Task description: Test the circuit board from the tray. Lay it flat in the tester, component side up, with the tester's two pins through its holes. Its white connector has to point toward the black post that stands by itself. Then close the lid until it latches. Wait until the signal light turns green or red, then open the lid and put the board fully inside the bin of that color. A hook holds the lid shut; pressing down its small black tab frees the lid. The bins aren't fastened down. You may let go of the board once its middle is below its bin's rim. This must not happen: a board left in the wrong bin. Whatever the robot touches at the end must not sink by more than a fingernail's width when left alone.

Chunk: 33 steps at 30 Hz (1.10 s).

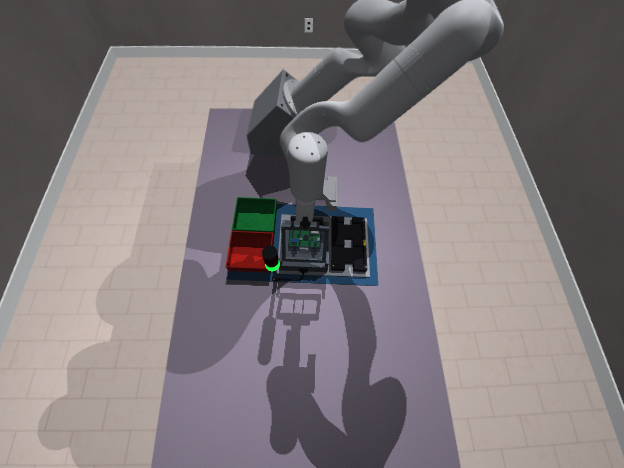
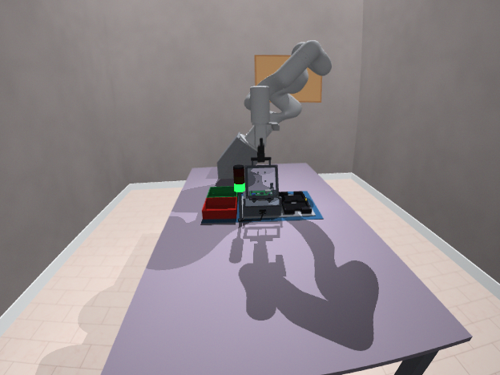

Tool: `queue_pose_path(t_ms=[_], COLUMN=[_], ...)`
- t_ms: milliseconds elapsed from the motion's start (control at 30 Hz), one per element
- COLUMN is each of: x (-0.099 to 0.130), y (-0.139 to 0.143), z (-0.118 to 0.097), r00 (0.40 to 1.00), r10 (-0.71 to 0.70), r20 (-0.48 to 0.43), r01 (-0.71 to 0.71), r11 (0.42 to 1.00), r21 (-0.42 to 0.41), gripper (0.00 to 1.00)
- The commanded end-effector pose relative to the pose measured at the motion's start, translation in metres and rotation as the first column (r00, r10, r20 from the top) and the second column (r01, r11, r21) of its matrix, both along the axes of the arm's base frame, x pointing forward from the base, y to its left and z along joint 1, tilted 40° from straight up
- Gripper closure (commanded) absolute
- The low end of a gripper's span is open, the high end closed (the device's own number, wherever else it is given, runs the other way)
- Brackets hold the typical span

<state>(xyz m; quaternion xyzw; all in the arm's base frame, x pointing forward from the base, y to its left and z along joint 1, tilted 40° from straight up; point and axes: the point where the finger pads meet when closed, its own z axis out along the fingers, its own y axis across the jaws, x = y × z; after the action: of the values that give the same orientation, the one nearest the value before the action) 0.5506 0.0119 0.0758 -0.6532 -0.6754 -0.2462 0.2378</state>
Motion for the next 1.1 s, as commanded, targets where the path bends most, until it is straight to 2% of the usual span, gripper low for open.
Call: queue_pose_path(t_ms=[0,1067], x=[0.0007,0.0004], y=[-0.0006,0.0013], z=[0.0006,-0.0015], r00=[1.000,1.000], r10=[-0.001,-0.001], r20=[0.002,0.002], r01=[0.001,0.001], r11=[1.000,1.000], r21=[0.000,0.000], gripper=[0.72,0.72])
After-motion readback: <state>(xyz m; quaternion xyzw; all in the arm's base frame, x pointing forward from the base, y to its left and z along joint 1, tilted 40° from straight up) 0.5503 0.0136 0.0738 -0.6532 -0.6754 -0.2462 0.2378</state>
